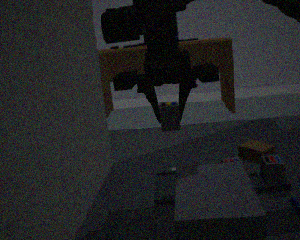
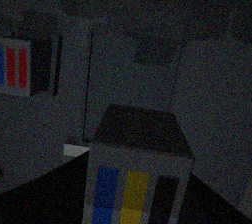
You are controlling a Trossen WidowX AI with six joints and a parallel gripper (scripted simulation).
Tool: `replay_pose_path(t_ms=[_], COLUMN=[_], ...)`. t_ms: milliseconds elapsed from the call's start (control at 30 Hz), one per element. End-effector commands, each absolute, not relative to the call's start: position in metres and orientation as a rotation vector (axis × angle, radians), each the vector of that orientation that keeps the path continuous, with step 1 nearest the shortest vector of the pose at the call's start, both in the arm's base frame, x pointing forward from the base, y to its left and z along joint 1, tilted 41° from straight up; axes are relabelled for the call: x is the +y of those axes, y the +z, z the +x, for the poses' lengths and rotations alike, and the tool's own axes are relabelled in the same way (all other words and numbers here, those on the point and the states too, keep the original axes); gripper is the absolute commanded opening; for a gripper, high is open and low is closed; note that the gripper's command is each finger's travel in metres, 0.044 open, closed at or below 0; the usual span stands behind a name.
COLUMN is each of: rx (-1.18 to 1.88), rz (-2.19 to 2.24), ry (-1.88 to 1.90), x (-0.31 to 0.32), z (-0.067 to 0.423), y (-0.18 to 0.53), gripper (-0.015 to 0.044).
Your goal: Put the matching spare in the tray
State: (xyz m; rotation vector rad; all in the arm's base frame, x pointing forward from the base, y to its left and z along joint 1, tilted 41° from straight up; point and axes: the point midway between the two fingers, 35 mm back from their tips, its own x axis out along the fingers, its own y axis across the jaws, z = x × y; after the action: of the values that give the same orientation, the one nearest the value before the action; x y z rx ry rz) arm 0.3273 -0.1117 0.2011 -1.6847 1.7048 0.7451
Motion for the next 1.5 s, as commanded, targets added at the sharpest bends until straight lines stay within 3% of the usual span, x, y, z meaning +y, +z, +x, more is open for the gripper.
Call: replay_pose_path(t_ms=[0,1467], rx=[1.706,1.705], rz=[-1.685,-1.685], ry=[0.755,0.754], x=[-0.113,-0.137], z=[0.326,0.329], y=[0.197,0.17], gripper=[0.0,0.0])
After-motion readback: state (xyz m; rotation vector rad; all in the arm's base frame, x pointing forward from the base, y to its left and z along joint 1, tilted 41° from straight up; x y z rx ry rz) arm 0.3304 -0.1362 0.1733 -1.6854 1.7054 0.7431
